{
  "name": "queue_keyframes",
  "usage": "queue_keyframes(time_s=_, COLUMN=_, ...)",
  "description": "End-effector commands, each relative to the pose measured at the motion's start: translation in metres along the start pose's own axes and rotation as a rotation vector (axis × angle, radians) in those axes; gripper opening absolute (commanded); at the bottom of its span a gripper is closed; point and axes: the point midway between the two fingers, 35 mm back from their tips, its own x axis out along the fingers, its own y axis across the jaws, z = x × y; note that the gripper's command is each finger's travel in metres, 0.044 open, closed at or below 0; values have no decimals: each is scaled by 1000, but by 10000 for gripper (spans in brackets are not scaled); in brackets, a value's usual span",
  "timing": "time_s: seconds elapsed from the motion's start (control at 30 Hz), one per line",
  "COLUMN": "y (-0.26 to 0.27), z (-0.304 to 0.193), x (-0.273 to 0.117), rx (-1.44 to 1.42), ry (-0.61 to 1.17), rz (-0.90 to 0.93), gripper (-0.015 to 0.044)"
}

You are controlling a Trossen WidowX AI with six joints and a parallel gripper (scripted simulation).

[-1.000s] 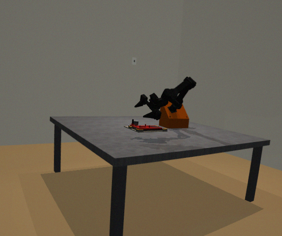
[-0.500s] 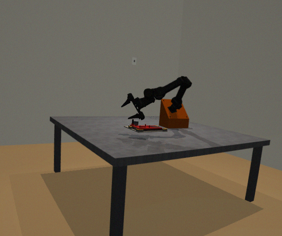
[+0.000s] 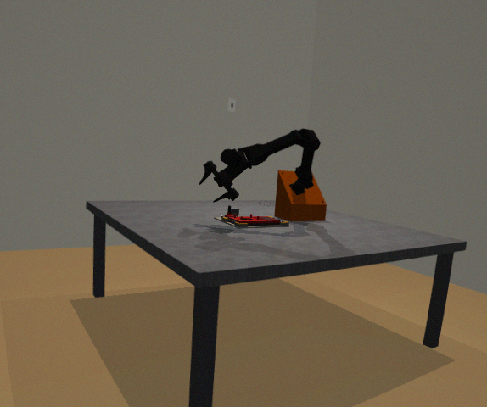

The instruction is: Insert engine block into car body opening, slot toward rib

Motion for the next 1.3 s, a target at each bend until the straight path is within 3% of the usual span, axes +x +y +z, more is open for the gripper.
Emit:
queue_keyframes(time_s=0.0, y=-3, z=-36, x=10, rx=-56, ry=66, rz=70, gripper=440)
queue_keyframes(time_s=0.37, y=0, z=-148, x=21, rx=-215, ry=164, rz=361, gripper=440)
queue_keyframes(time_s=0.7, y=24, z=-233, x=5, rx=-280, ry=47, rz=645, gripper=440)
queue_keyframes(time_s=0.97, y=46, z=-269, x=-19, rx=-276, ry=-168, rz=776, gripper=440)
queue_keyframes(time_s=1.13, y=48, z=-271, x=-22, rx=-273, ry=-189, rz=782, gripper=440)
queue_keyframes(time_s=1.27, y=76, z=-268, x=6, rx=-273, ry=-190, rz=782, gripper=440)
